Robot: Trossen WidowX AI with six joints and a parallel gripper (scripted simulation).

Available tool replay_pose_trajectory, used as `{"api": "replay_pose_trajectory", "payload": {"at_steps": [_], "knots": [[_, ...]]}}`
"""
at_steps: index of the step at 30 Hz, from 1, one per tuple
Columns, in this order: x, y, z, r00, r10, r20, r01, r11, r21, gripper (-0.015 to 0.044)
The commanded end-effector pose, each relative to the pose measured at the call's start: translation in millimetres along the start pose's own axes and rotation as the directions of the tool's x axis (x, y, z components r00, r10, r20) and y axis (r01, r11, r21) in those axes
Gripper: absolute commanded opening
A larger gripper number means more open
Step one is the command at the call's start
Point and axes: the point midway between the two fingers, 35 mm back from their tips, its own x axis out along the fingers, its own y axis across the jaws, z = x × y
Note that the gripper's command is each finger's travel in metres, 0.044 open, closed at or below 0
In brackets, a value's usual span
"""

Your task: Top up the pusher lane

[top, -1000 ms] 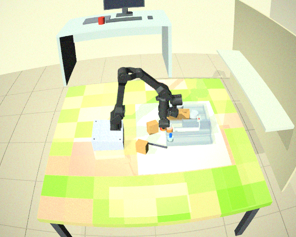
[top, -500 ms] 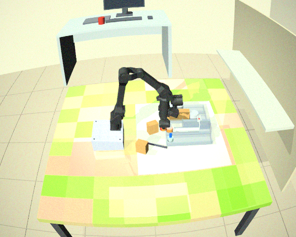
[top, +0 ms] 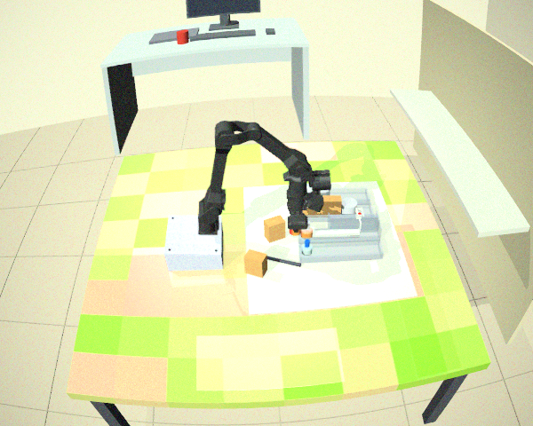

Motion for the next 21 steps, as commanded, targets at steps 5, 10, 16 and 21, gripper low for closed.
{"api": "replay_pose_trajectory", "payload": {"at_steps": [5,10,16,21], "knots": [[-3.4,0.8,12.5,0.999,0.004,0.032,-0.004,1.0,-0.003,0.0],[-3.6,0.8,14.3,0.999,0.004,0.032,-0.004,1.0,-0.003,0.0],[-3.9,0.8,16.5,0.999,0.004,0.032,-0.004,1.0,-0.003,0.0],[-4.2,0.8,18.4,0.999,0.004,0.032,-0.004,1.0,-0.003,0.0]]}}
